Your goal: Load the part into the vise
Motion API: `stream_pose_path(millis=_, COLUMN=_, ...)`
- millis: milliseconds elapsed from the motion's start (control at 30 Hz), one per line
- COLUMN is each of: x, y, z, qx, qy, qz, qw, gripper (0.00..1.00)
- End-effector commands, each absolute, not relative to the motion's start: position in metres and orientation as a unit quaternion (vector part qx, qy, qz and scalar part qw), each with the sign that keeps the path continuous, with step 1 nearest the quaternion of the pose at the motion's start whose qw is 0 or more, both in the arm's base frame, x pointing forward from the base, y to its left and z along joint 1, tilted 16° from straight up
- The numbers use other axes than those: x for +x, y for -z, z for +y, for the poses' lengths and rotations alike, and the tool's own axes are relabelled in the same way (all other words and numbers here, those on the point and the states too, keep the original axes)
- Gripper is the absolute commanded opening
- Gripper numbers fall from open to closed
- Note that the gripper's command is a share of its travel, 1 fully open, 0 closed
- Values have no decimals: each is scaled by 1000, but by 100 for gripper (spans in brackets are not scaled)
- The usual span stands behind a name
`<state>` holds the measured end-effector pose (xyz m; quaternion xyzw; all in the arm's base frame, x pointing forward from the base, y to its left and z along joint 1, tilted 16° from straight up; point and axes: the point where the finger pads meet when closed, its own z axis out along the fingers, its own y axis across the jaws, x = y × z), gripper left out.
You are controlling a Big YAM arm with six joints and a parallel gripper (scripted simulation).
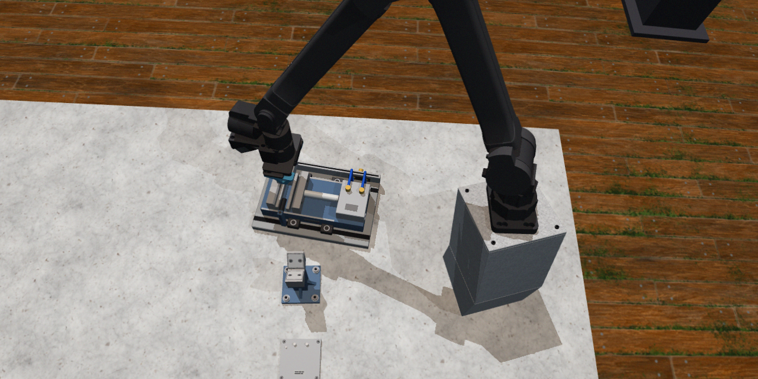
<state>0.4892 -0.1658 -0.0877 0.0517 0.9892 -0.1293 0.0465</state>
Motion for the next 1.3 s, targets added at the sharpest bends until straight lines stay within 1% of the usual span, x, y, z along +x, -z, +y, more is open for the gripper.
stream_pose_path(millis=0, x=508, y=81, z=-174, qx=50, qy=132, qz=988, qw=66, gripper=0)
stream_pose_path(millis=1267, x=507, y=83, z=-174, qx=49, qy=132, qz=988, qw=66, gripper=0)
